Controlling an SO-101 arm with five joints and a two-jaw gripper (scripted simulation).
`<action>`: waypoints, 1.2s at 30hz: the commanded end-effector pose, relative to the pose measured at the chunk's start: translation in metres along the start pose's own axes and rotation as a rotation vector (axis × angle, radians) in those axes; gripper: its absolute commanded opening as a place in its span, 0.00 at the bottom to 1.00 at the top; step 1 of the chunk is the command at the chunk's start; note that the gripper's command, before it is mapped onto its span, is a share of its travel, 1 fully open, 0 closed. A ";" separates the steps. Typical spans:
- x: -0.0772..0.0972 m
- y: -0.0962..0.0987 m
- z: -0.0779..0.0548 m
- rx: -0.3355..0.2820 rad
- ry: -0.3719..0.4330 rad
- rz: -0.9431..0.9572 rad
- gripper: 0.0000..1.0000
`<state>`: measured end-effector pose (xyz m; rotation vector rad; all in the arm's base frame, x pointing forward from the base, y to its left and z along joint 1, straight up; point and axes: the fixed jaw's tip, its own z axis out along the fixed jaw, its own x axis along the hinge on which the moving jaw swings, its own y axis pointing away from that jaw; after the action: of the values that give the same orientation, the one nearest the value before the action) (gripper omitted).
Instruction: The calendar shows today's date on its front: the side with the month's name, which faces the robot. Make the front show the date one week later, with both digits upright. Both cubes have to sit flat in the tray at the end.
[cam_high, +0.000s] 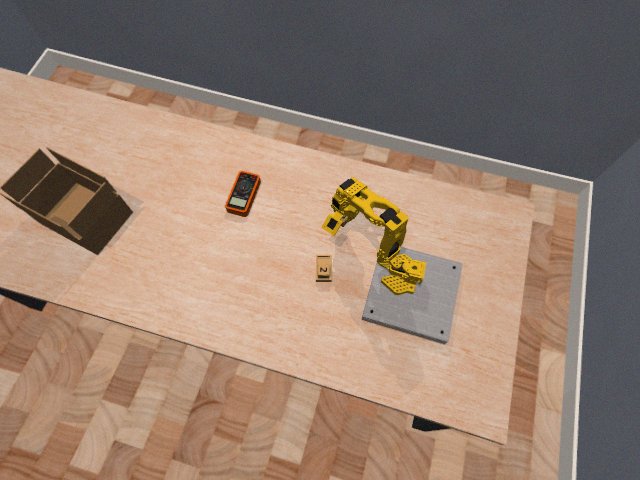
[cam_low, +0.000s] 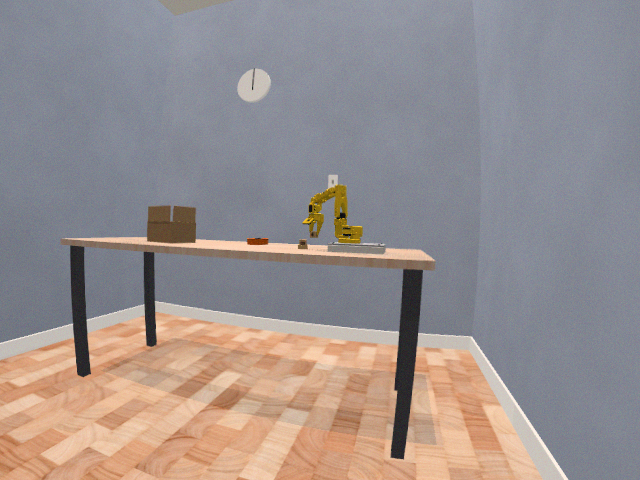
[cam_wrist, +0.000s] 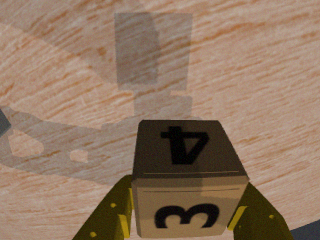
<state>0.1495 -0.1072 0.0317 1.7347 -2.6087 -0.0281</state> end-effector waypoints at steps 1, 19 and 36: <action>0.029 -0.001 0.003 0.013 -0.001 0.151 0.00; 0.068 0.013 0.008 0.014 -0.003 0.360 0.00; 0.070 0.011 0.008 0.026 0.002 0.353 0.00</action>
<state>0.1122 -0.1645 0.0246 1.2558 -2.8782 0.0011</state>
